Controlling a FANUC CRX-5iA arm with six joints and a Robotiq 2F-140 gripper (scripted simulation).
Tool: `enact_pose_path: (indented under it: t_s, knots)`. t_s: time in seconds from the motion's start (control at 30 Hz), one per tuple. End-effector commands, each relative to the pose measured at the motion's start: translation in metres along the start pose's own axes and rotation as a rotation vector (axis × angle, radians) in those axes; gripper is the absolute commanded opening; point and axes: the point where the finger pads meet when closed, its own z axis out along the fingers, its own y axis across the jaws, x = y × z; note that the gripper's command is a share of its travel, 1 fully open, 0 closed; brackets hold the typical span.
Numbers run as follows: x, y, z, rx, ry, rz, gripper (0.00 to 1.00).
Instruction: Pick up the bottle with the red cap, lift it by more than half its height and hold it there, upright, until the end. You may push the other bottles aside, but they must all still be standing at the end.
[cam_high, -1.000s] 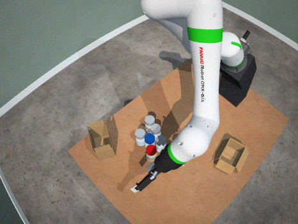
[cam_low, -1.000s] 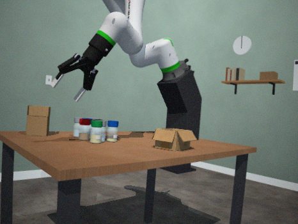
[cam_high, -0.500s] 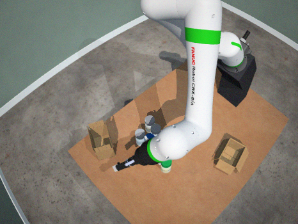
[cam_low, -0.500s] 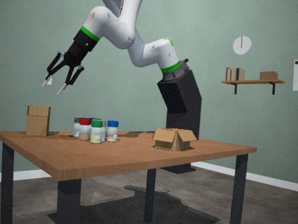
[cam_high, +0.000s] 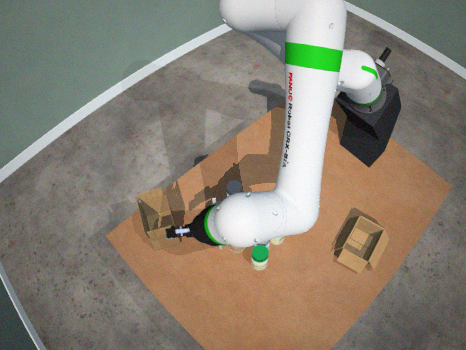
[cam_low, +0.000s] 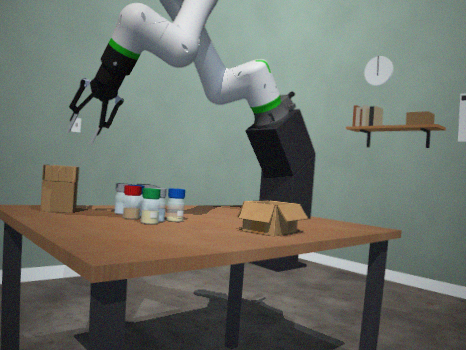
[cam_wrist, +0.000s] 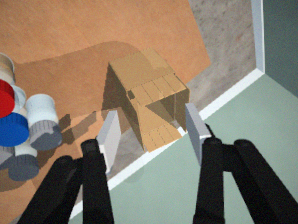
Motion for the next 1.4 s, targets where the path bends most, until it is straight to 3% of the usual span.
enact_pose_path:
  t_s: [0.0,0.07,0.4,0.63,0.97,1.2,1.37]
  knots:
    - [-0.002,0.002,0.000,0.004,-0.004,0.005,0.51]
    - [-0.002,0.002,0.000,0.004,-0.004,0.005,0.51]
    - [-0.055,-0.022,0.005,0.191,-0.133,0.285,0.51]
    - [-0.055,-0.022,0.005,0.191,-0.133,0.285,0.51]
    - [-0.079,-0.067,-0.012,0.410,-0.238,0.518,0.51]
    - [-0.079,-0.067,-0.012,0.410,-0.238,0.518,0.51]
    - [-0.077,-0.092,-0.031,0.532,-0.278,0.605,0.51]
